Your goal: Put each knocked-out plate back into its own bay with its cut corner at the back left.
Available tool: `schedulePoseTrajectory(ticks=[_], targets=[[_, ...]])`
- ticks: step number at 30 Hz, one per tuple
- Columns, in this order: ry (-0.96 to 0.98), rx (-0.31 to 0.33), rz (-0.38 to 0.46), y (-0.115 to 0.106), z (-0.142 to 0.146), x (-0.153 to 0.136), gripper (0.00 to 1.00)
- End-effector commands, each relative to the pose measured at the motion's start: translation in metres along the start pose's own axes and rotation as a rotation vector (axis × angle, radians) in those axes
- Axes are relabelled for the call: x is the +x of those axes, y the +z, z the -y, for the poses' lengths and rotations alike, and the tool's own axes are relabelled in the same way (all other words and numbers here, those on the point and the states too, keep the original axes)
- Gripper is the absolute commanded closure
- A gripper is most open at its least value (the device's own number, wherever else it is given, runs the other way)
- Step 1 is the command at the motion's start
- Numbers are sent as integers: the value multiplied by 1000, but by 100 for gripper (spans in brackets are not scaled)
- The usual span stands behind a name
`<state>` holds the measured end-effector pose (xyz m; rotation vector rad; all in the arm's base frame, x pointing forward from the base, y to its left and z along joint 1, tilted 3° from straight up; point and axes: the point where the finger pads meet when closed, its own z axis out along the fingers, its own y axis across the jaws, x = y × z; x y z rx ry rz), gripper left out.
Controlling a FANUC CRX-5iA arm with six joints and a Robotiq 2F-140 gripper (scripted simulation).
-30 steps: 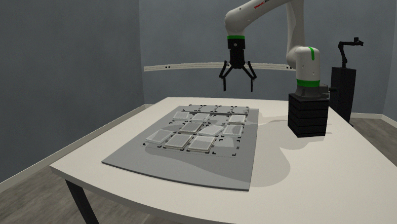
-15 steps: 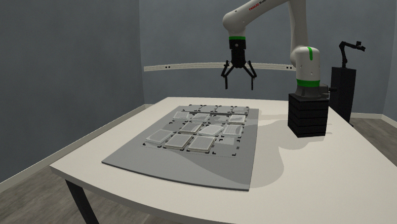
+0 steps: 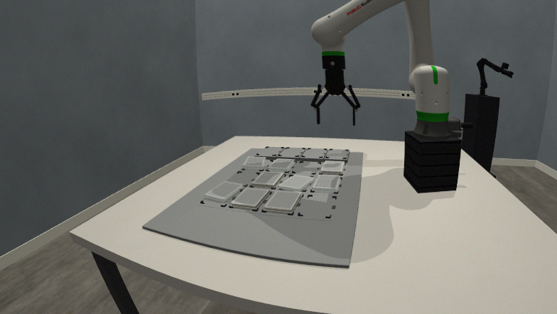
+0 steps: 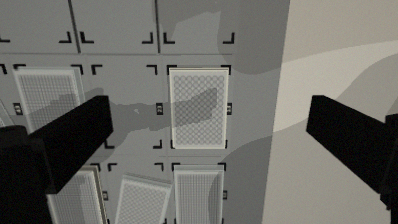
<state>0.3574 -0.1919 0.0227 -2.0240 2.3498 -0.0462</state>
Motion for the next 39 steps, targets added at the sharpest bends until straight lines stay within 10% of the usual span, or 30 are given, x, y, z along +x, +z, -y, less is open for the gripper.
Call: schedulePoseTrajectory(ticks=[1,39], targets=[[0,2,-1,-1,1,0,0],[0,2,-1,-1,7,-10,0]])
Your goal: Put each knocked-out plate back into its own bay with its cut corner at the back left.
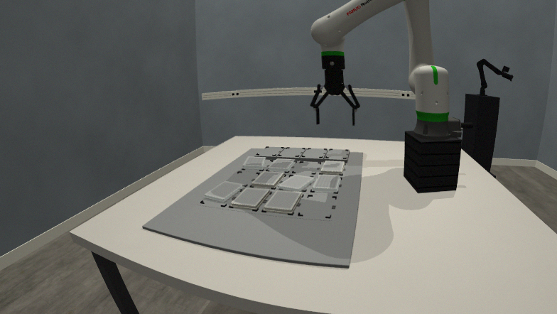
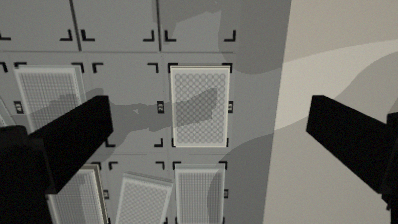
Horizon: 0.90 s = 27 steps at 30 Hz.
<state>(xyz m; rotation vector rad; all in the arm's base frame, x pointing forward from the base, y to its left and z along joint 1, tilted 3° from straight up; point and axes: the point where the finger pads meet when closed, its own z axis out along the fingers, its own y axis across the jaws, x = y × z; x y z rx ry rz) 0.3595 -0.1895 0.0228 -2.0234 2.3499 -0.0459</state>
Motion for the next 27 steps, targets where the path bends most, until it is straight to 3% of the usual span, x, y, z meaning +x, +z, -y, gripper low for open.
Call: schedulePoseTrajectory(ticks=[1,27], targets=[[-1,2,-1,-1,8,-10,0],[-1,2,-1,-1,58,-88,0]])
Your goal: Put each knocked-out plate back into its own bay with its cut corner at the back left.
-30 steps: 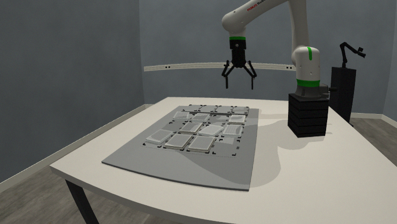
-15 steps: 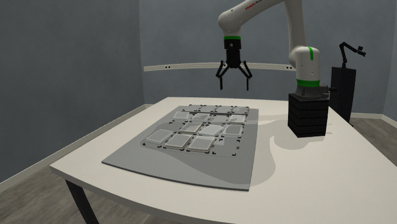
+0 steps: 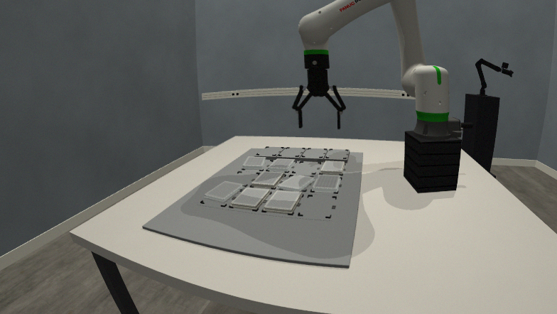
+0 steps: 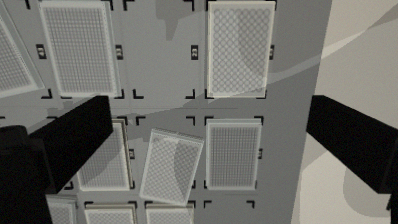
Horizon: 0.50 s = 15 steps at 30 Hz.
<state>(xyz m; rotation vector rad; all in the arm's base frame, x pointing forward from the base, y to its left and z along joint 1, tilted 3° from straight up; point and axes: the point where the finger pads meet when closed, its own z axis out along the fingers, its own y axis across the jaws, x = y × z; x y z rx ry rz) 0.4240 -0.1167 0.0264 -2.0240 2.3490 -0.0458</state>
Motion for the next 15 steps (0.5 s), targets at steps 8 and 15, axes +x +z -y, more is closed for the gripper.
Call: schedulePoseTrajectory(ticks=[8,15], targets=[[0,2,-1,-1,20,-29,0],[0,2,-1,-1,36,-53,0]])
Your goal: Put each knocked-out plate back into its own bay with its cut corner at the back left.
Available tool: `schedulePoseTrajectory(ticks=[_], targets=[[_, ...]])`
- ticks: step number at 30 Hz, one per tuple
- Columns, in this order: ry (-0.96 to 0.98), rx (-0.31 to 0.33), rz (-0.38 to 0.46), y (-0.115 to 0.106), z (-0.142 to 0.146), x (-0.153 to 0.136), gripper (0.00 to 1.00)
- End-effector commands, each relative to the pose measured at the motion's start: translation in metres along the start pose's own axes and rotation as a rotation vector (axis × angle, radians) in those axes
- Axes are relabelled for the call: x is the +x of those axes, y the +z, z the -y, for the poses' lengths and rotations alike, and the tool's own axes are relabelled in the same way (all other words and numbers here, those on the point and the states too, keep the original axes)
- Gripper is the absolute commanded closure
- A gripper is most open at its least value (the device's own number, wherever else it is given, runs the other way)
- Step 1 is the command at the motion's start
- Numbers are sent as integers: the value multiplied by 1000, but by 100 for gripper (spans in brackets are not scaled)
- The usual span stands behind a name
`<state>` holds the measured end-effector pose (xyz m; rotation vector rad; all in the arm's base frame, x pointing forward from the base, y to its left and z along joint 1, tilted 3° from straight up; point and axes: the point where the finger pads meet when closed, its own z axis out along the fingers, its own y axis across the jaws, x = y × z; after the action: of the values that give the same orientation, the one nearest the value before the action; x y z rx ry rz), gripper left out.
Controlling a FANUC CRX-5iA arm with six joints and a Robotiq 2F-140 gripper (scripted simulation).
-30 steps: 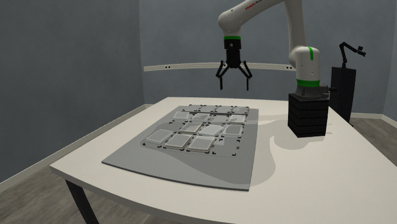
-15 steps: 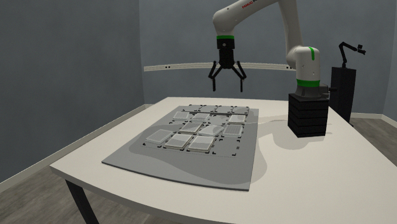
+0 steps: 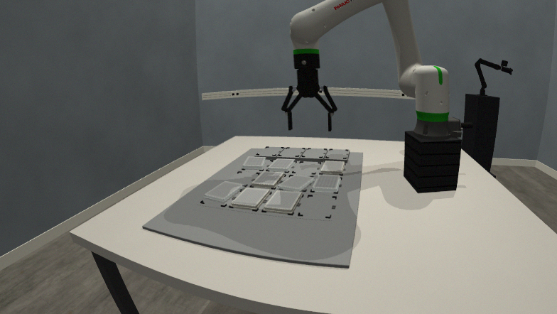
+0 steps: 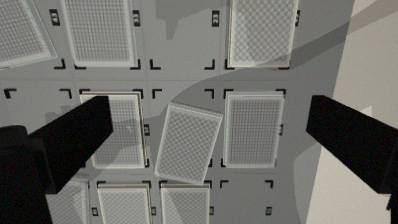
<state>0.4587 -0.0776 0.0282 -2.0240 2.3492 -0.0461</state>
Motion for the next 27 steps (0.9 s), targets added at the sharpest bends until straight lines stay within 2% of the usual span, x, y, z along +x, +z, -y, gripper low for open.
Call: schedulePoseTrajectory(ticks=[1,10,27], targets=[[0,2,-1,-1,9,-12,0],[0,2,-1,-1,24,-36,0],[0,2,-1,-1,24,-36,0]])
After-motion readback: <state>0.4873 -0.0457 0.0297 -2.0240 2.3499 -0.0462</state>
